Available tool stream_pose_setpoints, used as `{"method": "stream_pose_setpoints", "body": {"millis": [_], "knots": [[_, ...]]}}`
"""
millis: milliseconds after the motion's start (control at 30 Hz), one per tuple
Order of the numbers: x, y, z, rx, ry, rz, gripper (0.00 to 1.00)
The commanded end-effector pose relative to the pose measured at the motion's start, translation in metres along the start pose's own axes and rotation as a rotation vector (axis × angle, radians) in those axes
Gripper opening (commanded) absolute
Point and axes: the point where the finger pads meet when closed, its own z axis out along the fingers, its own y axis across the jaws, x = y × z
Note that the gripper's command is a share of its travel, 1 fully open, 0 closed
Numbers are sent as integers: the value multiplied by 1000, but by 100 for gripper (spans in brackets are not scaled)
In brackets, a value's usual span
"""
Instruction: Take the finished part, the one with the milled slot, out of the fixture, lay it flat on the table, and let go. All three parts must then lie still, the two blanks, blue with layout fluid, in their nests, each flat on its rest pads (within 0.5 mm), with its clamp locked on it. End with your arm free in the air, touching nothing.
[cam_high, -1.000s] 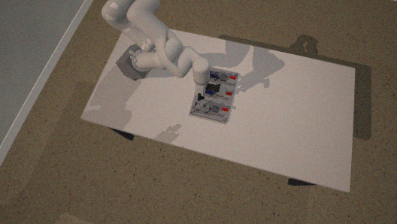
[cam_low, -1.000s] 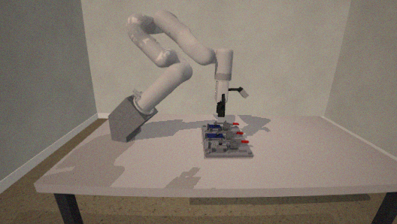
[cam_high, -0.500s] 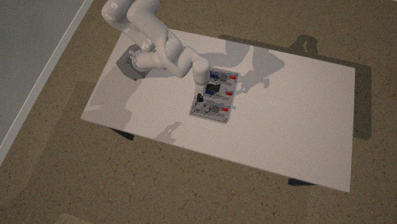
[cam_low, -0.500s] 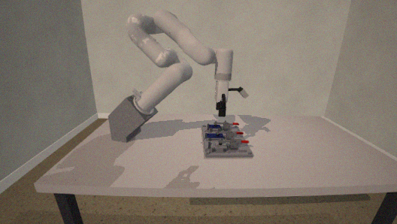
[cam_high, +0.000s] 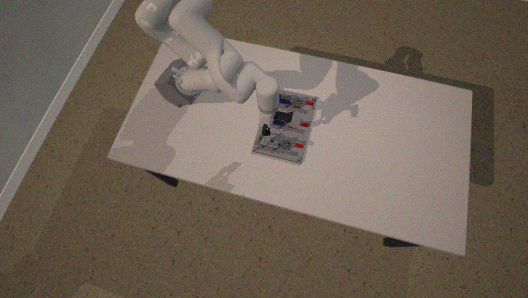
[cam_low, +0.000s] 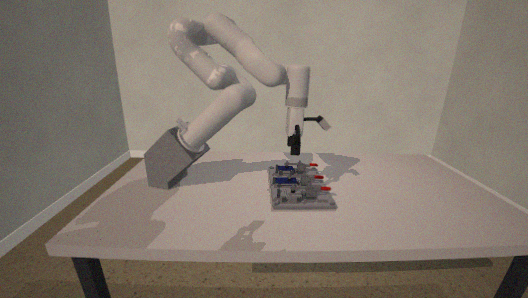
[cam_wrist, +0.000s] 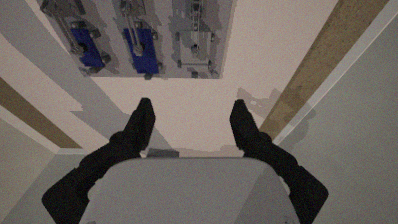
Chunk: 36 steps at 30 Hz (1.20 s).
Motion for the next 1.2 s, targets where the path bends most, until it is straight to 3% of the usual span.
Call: {"method": "stream_pose_setpoints", "body": {"millis": [0,267,300,1167], "knots": [[1,0,-1,-1,3,0,100],[1,0,-1,-1,3,0,100],[1,0,-1,-1,3,0,47],[1,0,-1,-1,3,0,47]]}}
